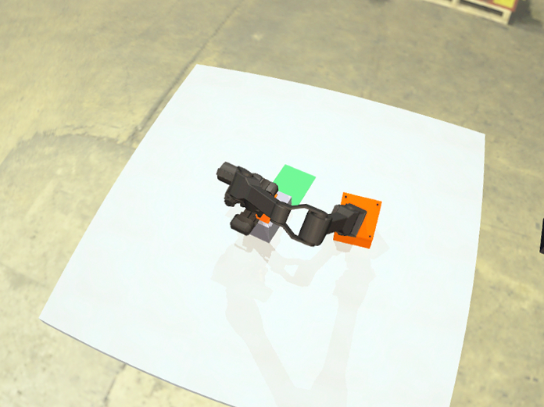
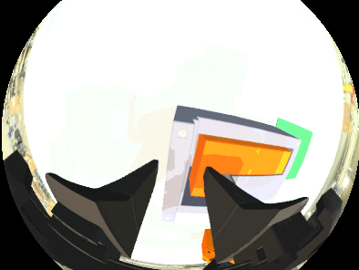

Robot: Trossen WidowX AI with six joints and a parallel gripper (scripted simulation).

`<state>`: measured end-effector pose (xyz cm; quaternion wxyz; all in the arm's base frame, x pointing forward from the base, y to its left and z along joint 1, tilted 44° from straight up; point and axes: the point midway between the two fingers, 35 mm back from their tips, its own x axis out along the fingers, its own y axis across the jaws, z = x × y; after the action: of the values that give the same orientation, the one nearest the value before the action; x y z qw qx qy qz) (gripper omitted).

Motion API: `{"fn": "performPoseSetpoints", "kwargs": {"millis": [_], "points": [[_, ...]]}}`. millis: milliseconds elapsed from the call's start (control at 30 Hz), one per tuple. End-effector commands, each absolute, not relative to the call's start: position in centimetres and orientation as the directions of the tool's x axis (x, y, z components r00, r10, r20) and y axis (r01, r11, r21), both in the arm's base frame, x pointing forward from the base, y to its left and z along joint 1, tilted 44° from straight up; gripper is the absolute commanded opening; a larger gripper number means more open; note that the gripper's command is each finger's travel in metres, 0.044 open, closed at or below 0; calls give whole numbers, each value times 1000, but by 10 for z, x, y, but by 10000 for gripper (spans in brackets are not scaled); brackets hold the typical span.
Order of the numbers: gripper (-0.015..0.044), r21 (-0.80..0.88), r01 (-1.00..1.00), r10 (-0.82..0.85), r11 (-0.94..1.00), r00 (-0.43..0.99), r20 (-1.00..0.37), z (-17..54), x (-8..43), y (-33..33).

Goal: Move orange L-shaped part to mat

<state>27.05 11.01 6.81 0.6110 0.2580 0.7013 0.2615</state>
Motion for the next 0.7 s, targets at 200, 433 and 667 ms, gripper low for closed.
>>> {"fn": "performPoseSetpoints", "kwargs": {"millis": [200,433,667], "points": [[180,685,46,685,727,-119,-719,58,268,121],[180,685,46,685,727,-119,-719,50,267,129],[180,686,46,686,726,-119,-718,44,265,135]]}}
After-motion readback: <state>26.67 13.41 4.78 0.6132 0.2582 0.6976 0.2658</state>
